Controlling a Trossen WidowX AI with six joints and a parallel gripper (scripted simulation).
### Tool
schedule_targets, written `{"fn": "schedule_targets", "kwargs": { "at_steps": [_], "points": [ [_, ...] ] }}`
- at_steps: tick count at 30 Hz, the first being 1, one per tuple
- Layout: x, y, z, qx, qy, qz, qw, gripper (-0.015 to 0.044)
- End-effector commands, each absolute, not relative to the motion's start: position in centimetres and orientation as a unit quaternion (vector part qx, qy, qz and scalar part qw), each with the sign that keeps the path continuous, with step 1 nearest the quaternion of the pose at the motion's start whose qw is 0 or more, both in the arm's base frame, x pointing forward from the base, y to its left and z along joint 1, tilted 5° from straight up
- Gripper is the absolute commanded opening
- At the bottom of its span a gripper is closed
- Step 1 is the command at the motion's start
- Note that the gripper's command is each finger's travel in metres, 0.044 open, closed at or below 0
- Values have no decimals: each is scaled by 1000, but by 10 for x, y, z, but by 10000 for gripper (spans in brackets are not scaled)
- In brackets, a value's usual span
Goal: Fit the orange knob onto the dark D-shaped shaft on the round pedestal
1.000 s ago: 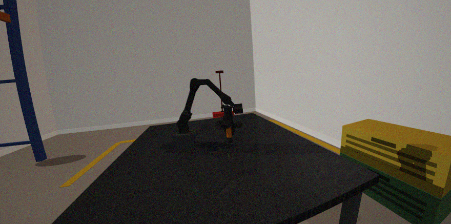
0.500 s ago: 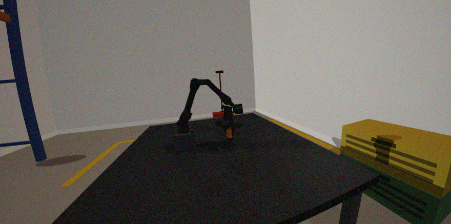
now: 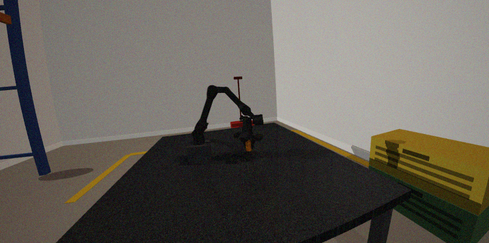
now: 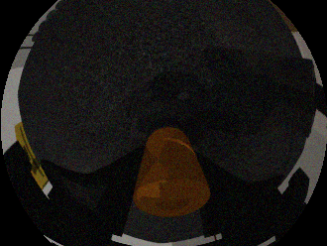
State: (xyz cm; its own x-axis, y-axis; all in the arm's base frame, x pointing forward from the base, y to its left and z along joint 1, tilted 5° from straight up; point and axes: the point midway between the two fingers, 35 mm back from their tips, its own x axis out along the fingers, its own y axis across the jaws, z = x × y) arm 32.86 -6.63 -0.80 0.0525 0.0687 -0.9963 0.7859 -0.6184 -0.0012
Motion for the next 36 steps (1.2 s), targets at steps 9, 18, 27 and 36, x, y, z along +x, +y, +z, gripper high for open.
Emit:
{"fn": "schedule_targets", "kwargs": {
  "at_steps": [9,18,27,36],
  "points": [
    [329,-66,-9,664,319,-610,291,0],
    [329,-66,-9,664,319,-610,291,236],
    [329,-66,-9,664,319,-610,291,440],
    [330,-69,17,665,319,-610,291,440]
  ]
}}
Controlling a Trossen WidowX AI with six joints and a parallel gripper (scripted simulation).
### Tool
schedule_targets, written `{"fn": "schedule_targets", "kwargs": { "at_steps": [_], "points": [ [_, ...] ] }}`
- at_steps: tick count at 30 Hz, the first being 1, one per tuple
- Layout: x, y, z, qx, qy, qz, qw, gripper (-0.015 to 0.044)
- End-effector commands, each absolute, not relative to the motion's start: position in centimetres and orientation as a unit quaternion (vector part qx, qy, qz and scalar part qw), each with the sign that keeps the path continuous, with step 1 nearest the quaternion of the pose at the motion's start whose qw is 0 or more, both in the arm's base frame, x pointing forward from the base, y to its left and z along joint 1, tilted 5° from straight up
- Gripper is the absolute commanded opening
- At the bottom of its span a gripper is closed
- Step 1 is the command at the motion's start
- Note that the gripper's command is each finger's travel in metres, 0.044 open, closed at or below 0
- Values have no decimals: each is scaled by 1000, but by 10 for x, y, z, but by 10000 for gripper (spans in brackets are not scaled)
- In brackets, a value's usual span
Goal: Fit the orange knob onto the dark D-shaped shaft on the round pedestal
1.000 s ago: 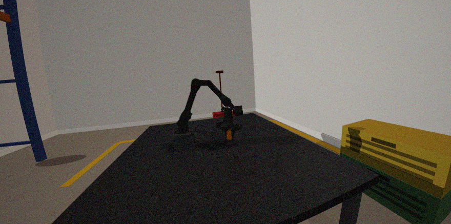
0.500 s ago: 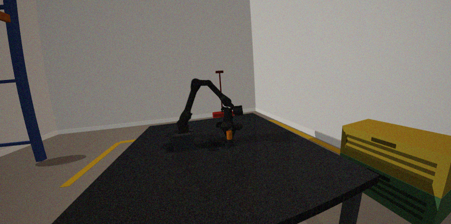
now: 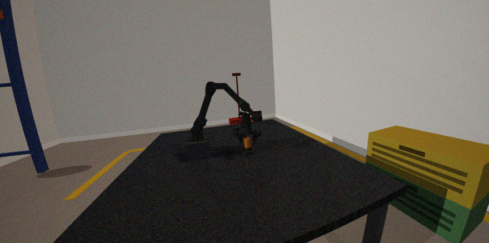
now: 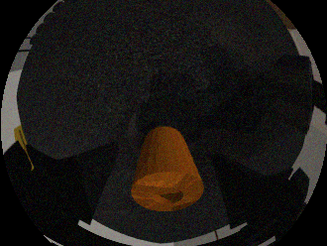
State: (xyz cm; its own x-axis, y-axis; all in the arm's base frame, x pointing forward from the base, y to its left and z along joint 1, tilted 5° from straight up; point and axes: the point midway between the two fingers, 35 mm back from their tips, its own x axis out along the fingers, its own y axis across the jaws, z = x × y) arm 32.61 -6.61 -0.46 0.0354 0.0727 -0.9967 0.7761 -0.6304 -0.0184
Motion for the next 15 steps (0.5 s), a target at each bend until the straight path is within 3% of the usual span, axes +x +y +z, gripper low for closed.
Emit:
{"fn": "schedule_targets", "kwargs": {
  "at_steps": [1,4,15],
  "points": [
    [330,-71,38,665,318,-610,291,440],
    [325,-73,83,665,318,-611,290,440],
    [329,-74,86,665,318,-610,291,440]
  ]
}}
